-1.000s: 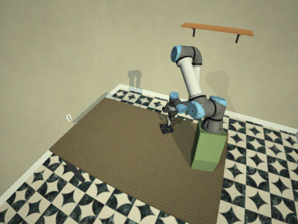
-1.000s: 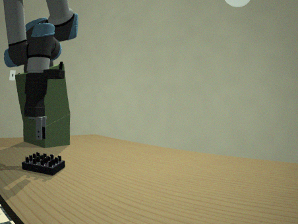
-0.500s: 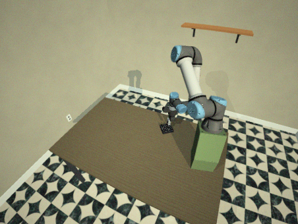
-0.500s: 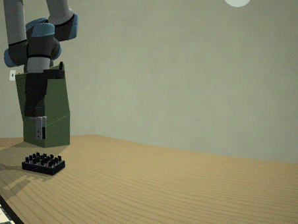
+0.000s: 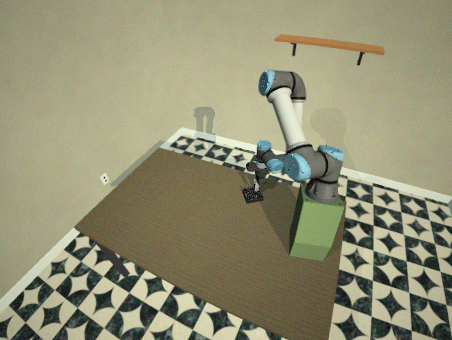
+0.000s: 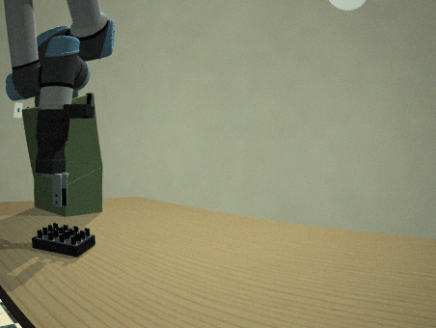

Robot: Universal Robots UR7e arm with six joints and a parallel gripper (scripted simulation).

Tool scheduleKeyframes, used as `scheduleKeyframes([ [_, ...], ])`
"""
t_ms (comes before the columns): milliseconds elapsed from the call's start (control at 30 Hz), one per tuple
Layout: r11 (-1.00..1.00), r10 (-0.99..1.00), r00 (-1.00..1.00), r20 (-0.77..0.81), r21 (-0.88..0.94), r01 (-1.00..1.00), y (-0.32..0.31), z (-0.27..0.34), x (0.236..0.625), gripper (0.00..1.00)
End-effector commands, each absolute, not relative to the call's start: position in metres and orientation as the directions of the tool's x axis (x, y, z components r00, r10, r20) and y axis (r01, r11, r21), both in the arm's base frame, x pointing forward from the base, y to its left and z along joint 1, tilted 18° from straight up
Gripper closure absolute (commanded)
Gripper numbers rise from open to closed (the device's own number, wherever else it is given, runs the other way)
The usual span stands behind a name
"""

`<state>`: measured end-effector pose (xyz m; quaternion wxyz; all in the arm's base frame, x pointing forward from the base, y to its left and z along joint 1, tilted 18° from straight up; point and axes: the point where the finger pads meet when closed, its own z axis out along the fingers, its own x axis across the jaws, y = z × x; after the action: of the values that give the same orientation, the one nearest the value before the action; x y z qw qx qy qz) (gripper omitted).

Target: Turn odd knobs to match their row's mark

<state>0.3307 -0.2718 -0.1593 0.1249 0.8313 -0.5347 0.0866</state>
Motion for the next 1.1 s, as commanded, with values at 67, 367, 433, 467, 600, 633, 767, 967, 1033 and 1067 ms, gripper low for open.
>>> scheduleKeyframes([
  [67,-0.395,-0.867,0.411,0.281,0.114,-0.911,-0.277,-0.166,0.331,0.54],
  [367,-0.395,-0.867,0.411,0.281,0.114,-0.911,-0.279,-0.175,0.331,0.54],
  [433,-0.395,-0.867,0.411,0.281,0.114,-0.911,-0.280,-0.178,0.331,0.54],
  [467,-0.395,-0.867,0.411,0.281,0.114,-0.911,-0.281,-0.179,0.331,0.54],
  [600,-0.395,-0.867,0.411,0.281,0.114,-0.911,-0.282,-0.184,0.331,0.54],
  [633,-0.395,-0.867,0.411,0.281,0.114,-0.911,-0.283,-0.185,0.331,0.54],
  [767,-0.395,-0.867,0.411,0.281,0.114,-0.911,-0.284,-0.189,0.331,0.54],
  [967,-0.396,-0.867,0.412,0.281,0.114,-0.911,-0.285,-0.192,0.331,0.54],
  [1033,-0.396,-0.867,0.412,0.281,0.114,-0.911,-0.285,-0.194,0.331,0.54],
  [1067,-0.396,-0.867,0.412,0.281,0.114,-0.911,-0.285,-0.194,0.331,0.54],
])
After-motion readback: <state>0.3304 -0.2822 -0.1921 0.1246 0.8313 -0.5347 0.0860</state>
